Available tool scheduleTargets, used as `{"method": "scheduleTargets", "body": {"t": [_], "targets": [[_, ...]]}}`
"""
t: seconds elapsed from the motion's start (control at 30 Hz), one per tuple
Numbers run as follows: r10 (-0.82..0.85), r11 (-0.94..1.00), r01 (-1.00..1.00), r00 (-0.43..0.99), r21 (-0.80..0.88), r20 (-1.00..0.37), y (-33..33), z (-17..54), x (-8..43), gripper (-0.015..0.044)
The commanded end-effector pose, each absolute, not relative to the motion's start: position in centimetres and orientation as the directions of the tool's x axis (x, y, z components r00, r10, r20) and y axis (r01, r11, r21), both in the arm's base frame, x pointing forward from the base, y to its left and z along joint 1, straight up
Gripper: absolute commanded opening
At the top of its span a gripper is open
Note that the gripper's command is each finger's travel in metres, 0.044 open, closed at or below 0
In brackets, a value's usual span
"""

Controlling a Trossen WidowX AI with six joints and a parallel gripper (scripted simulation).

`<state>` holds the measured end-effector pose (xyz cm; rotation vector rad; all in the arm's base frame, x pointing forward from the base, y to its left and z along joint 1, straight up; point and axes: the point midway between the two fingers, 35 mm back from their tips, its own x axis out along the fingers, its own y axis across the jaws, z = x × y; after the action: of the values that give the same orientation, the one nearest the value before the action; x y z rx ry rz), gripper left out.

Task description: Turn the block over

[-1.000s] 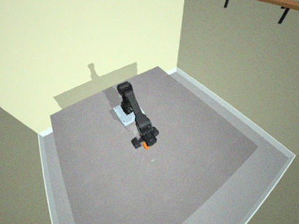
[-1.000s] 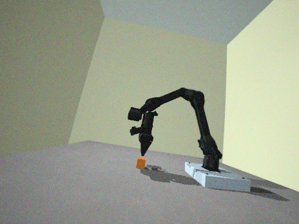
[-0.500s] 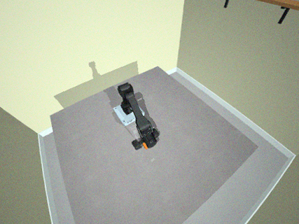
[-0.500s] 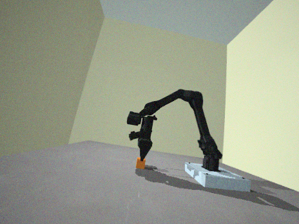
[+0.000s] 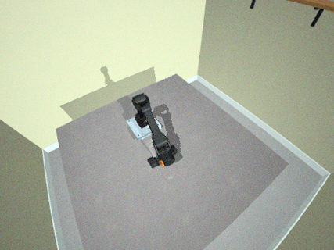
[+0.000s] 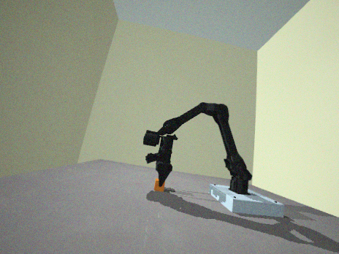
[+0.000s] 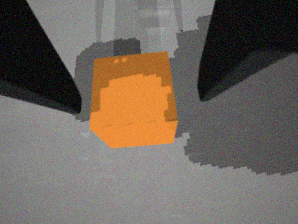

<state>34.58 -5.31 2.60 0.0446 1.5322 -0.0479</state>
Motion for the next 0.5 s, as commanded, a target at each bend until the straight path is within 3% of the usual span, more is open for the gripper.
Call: {"method": "scheduleTargets", "body": {"t": [0.0,0.07,0.47], "targets": [[-0.008,0.998,0.060,0.039,-0.006,-0.999,-5.40,2.53,34.60,0.0256],[-0.008,0.998,0.060,0.039,-0.006,-0.999,-5.40,2.53,34.60,0.0204],[-0.008,0.998,0.060,0.039,-0.006,-0.999,-5.40,2.53,34.60,0.0124]]}}
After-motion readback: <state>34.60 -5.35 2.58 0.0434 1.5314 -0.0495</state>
